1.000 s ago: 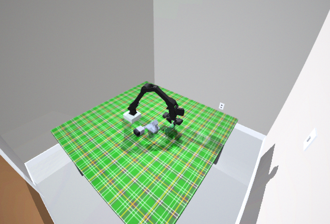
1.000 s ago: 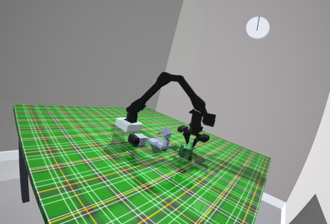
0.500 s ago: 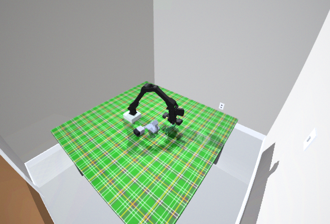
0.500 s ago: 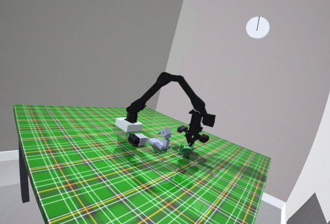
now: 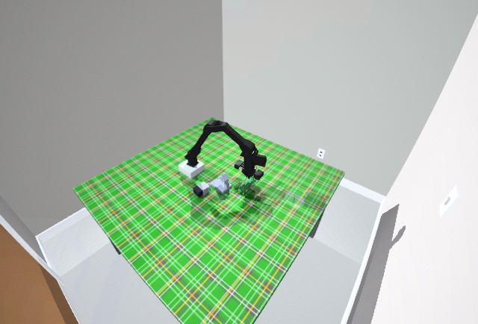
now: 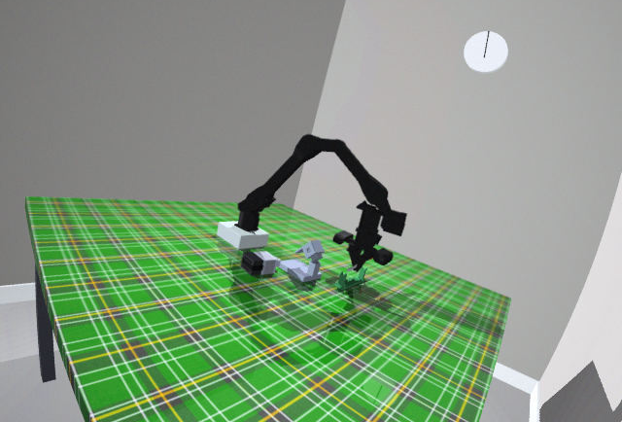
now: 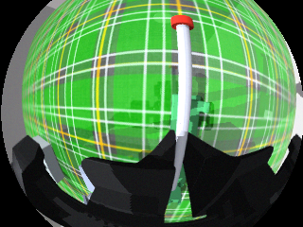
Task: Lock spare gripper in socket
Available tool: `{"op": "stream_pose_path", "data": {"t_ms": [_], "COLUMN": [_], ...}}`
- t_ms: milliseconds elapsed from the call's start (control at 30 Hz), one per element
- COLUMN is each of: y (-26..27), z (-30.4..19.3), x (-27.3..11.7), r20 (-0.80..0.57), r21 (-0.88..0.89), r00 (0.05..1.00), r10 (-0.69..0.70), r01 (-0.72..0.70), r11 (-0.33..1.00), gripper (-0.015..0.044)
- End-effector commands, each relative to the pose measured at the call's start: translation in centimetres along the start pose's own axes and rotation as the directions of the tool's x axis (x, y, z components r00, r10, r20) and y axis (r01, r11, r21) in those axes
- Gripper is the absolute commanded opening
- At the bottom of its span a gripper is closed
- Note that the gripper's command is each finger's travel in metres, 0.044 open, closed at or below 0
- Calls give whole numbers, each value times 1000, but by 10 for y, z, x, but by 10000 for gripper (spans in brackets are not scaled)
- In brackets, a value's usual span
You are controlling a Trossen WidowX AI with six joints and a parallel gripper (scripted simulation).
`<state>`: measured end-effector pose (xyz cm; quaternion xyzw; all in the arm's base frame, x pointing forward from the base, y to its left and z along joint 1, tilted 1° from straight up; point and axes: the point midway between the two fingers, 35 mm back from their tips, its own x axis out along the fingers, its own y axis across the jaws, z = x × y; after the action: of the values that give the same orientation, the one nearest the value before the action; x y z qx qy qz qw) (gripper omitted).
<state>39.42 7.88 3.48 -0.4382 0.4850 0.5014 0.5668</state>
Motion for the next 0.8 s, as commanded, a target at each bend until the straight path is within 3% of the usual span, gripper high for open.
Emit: {"op": "stream_pose_path", "data": {"t_ms": [0,767], "y": [-1,-1], "z": [2,-22], "x": [-9,-22], "r20": [2,-9], "r21": [-1,15], "r00": [1000,1000], "r10": [-7,26], "r01": [7,-26], "r11": [1000,1000], "gripper": [0,0]}}
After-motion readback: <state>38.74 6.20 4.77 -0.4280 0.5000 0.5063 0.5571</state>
